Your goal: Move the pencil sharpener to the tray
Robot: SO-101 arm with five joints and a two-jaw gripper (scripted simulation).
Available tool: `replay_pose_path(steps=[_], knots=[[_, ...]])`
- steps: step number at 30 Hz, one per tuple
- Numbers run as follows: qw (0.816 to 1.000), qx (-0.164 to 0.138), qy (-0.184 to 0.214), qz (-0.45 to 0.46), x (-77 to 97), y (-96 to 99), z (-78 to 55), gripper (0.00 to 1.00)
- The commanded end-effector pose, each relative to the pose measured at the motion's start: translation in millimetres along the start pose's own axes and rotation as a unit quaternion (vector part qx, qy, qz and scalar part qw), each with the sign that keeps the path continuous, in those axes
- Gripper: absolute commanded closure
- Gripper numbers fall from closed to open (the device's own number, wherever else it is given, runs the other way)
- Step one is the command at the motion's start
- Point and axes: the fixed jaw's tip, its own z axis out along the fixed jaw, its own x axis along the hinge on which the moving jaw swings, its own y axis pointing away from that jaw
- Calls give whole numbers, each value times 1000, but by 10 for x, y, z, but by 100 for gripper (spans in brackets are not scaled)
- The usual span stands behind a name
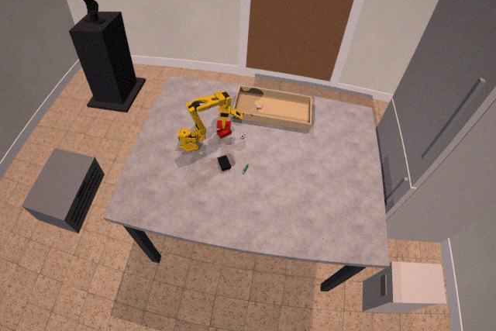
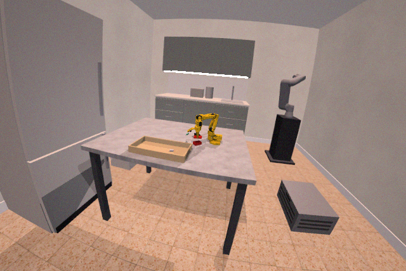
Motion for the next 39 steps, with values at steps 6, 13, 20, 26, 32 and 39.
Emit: replay_pose_path(steps=[6,13,20,26,32,39], knots=[[999,-12,-20,-44,-1,30,-54,76],[996,-12,-20,-82,15,28,-54,76],[995,-11,-20,-94,20,27,-53,76],[995,-11,-20,-94,20,27,-53,76],[995,-11,-20,-94,20,27,-53,76],[995,-11,-20,-94,20,27,-53,76]])
